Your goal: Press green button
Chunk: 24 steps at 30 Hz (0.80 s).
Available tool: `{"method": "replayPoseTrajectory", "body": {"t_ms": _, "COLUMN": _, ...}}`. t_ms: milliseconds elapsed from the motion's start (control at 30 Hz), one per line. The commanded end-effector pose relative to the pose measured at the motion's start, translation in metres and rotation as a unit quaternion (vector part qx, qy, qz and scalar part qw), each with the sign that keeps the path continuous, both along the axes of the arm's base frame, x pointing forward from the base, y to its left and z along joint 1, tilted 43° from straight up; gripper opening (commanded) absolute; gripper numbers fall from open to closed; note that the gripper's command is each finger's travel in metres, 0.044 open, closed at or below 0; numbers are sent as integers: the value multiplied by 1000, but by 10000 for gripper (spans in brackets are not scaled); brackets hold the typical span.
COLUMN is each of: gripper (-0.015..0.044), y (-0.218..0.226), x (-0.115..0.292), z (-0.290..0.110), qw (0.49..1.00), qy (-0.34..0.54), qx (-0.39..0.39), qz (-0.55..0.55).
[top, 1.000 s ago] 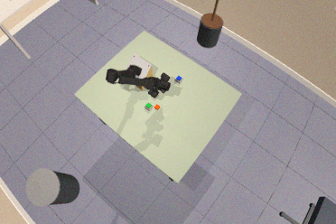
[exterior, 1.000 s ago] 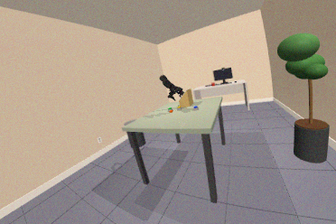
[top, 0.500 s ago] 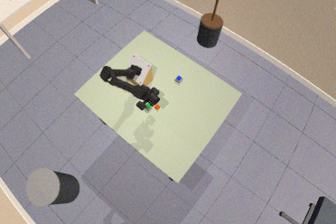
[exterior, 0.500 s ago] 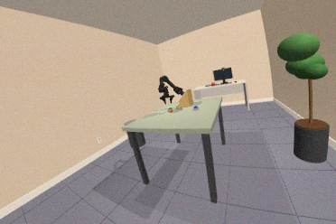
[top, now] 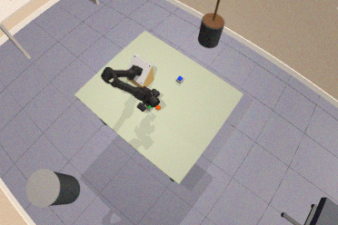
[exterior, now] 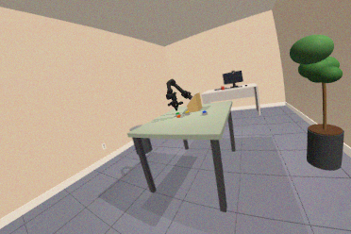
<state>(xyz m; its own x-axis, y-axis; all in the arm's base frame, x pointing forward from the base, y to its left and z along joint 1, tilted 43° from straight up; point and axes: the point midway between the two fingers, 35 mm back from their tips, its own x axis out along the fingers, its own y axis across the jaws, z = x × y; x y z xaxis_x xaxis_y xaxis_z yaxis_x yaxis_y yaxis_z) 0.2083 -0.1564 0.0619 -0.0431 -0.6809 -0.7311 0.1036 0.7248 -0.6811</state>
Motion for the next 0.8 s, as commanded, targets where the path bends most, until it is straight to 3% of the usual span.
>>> {"method": "replayPoseTrajectory", "body": {"t_ms": 0, "gripper": 20, "y": 0, "x": -2, "z": -3, "qw": 1000, "qy": 6, "qx": 1, "qz": 1}}
{"method": "replayPoseTrajectory", "body": {"t_ms": 767, "gripper": 20, "y": -23, "x": -4, "z": -28, "qw": 1000, "qy": 7, "qx": 0, "qz": 1}}
